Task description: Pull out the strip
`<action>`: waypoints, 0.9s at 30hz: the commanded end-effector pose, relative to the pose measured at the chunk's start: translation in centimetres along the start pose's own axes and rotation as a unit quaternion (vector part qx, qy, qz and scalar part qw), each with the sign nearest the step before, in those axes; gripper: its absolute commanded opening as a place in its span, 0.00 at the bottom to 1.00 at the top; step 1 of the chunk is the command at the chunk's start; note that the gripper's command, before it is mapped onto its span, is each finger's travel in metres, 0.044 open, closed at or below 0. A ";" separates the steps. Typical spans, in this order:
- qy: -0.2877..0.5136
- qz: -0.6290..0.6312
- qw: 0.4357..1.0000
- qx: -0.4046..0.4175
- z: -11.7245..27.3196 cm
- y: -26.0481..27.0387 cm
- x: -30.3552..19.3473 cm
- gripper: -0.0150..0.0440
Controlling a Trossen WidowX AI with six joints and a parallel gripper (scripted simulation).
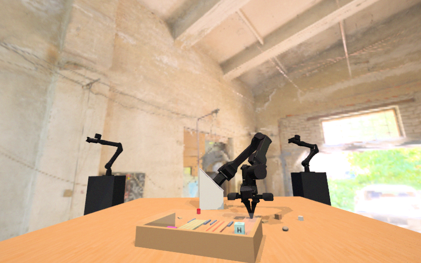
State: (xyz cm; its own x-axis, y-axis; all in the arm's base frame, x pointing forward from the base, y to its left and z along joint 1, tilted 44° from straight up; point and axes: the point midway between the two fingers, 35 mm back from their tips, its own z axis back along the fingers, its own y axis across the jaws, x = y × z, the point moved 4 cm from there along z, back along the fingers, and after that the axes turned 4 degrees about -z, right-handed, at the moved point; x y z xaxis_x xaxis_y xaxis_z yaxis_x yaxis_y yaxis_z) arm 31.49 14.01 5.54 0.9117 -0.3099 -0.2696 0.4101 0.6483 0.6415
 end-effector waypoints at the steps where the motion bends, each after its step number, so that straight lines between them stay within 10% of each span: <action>1: 0.016 0.001 1.000 -0.006 -0.7 -0.1 -1.4 0.25; 27: 0.016 0.000 1.000 -0.006 -0.6 -0.4 -5.0 0.25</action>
State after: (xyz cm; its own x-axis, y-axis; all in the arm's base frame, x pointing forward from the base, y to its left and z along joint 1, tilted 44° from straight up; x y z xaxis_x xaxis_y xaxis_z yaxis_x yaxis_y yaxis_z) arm 28.07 14.94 6.44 0.9108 -0.3131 -0.2693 0.4121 0.6471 0.6415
